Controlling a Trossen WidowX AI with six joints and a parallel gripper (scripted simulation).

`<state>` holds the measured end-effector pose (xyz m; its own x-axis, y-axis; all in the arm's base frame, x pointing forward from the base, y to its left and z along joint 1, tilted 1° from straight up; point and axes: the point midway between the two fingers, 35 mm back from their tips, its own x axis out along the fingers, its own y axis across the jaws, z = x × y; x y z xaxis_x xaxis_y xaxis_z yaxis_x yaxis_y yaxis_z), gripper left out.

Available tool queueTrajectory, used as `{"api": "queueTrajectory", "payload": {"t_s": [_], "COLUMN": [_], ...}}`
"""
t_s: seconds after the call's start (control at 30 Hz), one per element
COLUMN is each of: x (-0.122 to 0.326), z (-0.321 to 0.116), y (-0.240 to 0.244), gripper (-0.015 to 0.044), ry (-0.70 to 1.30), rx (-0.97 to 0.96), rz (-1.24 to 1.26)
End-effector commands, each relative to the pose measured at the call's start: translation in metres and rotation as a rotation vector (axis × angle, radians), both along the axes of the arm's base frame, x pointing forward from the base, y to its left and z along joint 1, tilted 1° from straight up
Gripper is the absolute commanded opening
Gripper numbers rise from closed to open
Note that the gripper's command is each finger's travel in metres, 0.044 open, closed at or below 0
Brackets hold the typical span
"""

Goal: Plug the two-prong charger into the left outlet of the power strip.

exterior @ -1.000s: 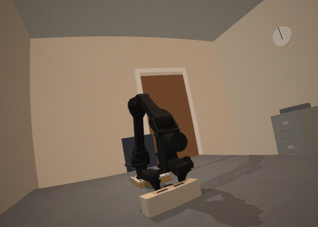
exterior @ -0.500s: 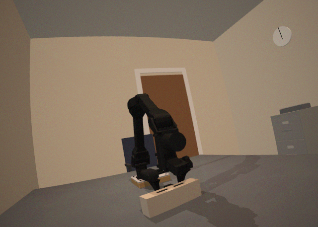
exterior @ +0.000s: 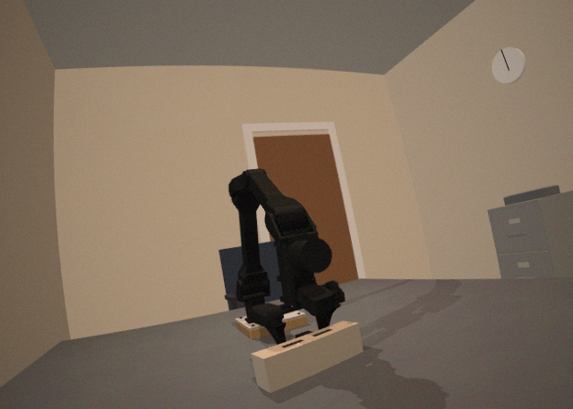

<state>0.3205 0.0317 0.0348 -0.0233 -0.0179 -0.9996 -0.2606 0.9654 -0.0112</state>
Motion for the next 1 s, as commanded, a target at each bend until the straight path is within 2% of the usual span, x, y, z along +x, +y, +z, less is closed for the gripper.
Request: {"api": "queueTrajectory", "payload": {"t_s": [0.0, 0.97], "x": [-0.005, -0.037], "z": [-0.001, -0.002], "y": [-0.001, -0.010], "gripper": [0.0440, 0.0440], "ry": [0.002, 0.004], "rx": [0.004, 0.003], "rz": [0.005, 0.005]}}
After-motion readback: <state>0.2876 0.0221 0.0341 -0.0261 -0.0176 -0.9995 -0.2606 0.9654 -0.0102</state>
